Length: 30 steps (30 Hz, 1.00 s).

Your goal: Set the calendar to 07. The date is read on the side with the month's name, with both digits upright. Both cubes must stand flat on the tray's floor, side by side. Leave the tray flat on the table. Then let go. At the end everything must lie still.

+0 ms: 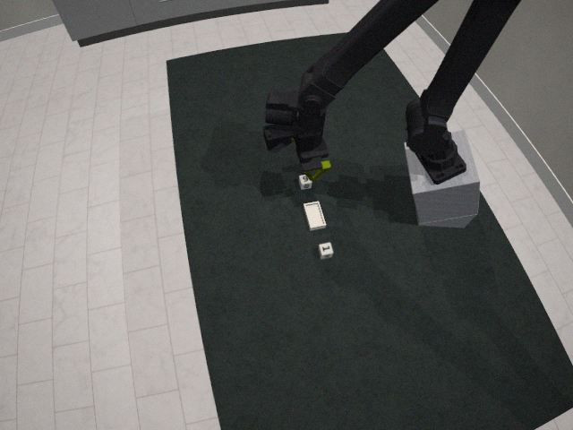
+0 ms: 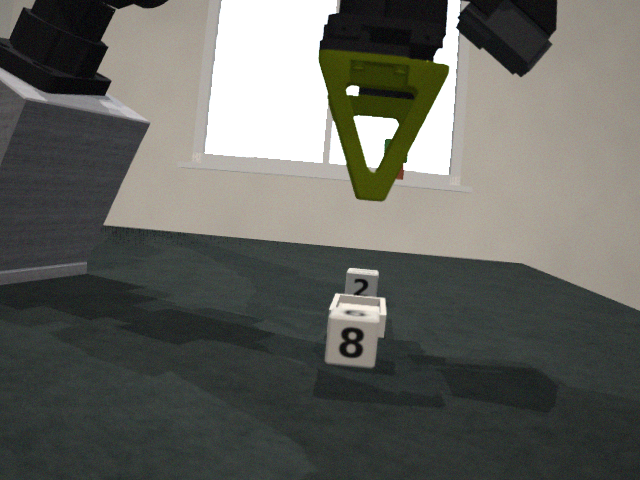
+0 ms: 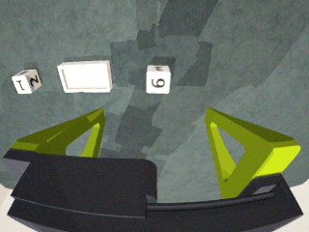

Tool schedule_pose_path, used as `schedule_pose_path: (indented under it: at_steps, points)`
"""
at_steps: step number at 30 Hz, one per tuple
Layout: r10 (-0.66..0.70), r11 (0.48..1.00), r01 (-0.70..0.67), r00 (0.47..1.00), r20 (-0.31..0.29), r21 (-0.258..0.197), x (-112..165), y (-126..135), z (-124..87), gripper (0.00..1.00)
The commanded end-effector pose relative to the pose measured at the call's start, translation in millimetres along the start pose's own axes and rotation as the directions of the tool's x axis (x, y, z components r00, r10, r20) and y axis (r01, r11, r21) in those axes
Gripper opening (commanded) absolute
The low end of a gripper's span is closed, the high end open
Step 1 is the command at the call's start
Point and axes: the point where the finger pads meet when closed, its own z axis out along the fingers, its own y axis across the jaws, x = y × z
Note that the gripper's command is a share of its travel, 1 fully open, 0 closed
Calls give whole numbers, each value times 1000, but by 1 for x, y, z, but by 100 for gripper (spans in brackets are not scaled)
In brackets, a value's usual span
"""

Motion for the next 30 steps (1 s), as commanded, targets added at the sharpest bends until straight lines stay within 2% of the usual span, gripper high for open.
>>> schedule_pose_path:
  at_steps: [1,5,6,9,11,13,15,16,17,21,23,26,27,28,29,30]
  points:
    - [-158,987,158,987,22,-5,-19,18,2,100]
    - [-303,953,303,953,17,-9,-25,39,5,100]
    - [-370,929,370,929,16,-11,-27,49,6,100]
    - [-387,922,387,922,16,-11,-27,52,6,100]
    - [-514,858,514,858,15,-13,-30,72,8,100]
    - [-563,826,563,826,15,-13,-32,81,9,100]
    - [-640,768,640,768,17,-13,-33,95,9,100]
    - [-648,761,648,761,17,-13,-33,96,9,100]
    - [-701,713,701,713,18,-12,-34,107,10,100]
    - [-796,605,796,605,21,-8,-34,128,10,100]
    - [-853,522,853,522,24,-3,-34,143,9,100]
    - [-854,519,855,519,24,-3,-34,143,9,100]
    - [-901,433,901,433,26,3,-34,158,8,100]
    - [-922,386,923,385,27,7,-33,165,8,100]
    - [-935,355,935,354,27,9,-33,170,7,100]
    - [-936,350,937,350,27,10,-32,171,7,100]
